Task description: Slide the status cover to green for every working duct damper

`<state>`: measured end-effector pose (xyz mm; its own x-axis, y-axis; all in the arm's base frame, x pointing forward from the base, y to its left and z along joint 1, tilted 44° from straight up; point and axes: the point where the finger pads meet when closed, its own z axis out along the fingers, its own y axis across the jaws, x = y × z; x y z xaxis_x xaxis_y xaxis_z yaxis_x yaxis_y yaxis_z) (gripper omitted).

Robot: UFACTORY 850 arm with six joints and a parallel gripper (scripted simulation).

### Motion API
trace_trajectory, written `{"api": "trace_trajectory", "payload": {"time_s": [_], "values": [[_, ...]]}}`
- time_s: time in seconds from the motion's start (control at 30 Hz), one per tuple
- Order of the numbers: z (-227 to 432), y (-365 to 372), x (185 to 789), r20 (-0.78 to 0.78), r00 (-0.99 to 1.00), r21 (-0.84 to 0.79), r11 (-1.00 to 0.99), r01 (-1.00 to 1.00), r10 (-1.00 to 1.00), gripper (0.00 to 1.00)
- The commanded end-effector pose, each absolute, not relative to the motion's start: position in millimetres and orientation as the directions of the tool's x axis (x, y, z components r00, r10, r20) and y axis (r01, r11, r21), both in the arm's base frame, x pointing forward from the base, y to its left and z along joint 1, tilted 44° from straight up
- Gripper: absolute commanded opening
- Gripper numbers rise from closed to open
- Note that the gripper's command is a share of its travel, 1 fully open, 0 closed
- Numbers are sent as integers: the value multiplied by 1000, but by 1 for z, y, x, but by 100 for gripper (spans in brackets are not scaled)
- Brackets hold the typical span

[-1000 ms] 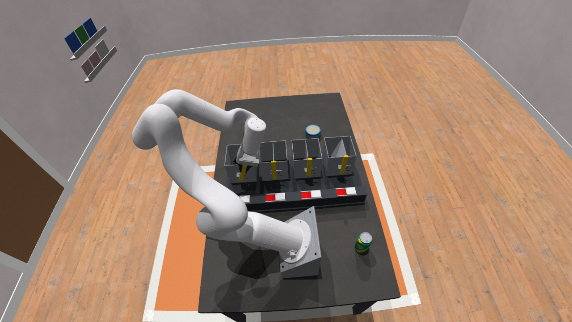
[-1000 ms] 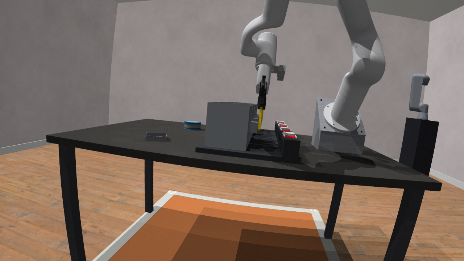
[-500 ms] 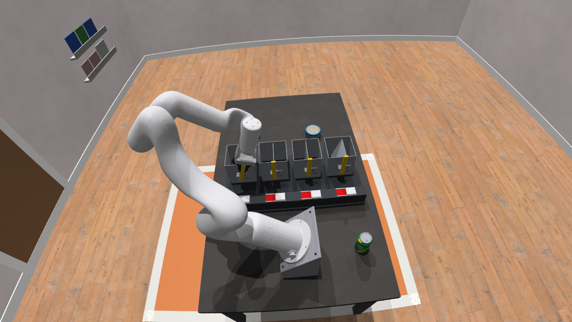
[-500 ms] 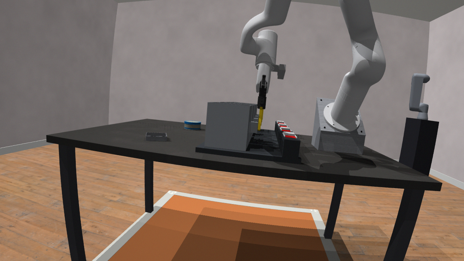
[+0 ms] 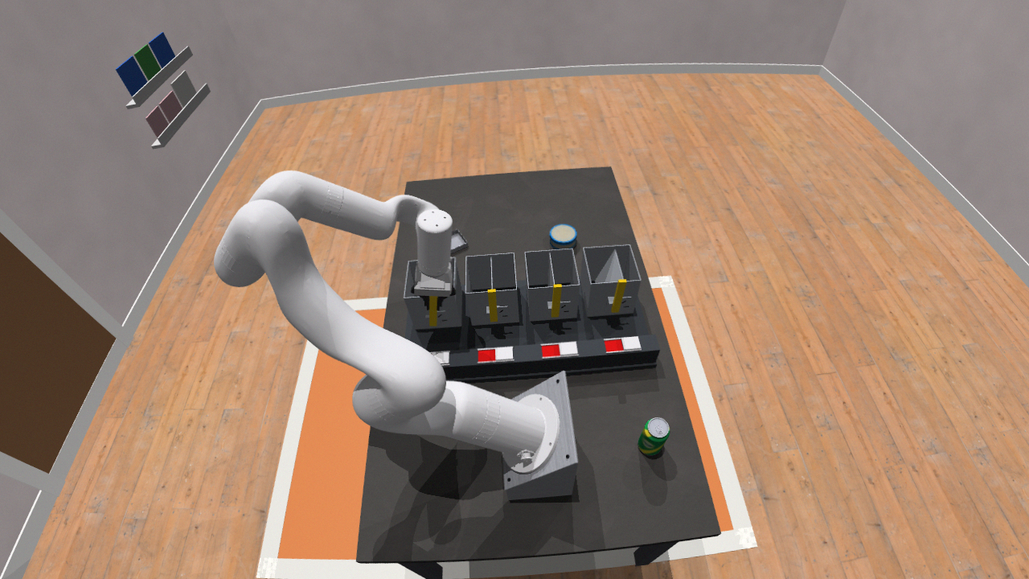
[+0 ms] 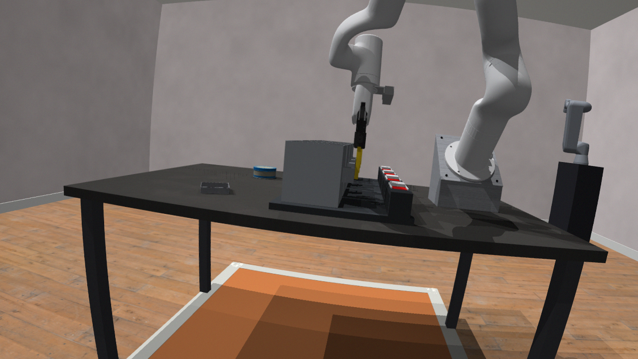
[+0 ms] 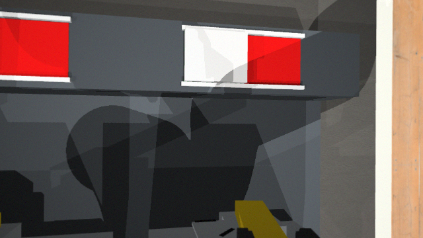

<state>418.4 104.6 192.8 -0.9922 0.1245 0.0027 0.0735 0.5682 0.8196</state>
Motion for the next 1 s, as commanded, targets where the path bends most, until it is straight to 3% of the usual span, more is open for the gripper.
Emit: {"api": "trace_trajectory", "payload": {"time_s": [0.0, 0.97], "values": [[196, 106, 419, 3, -992, 800, 595, 77, 125, 19], [205, 114, 420, 3, -992, 721, 687, 88, 125, 19]]}}
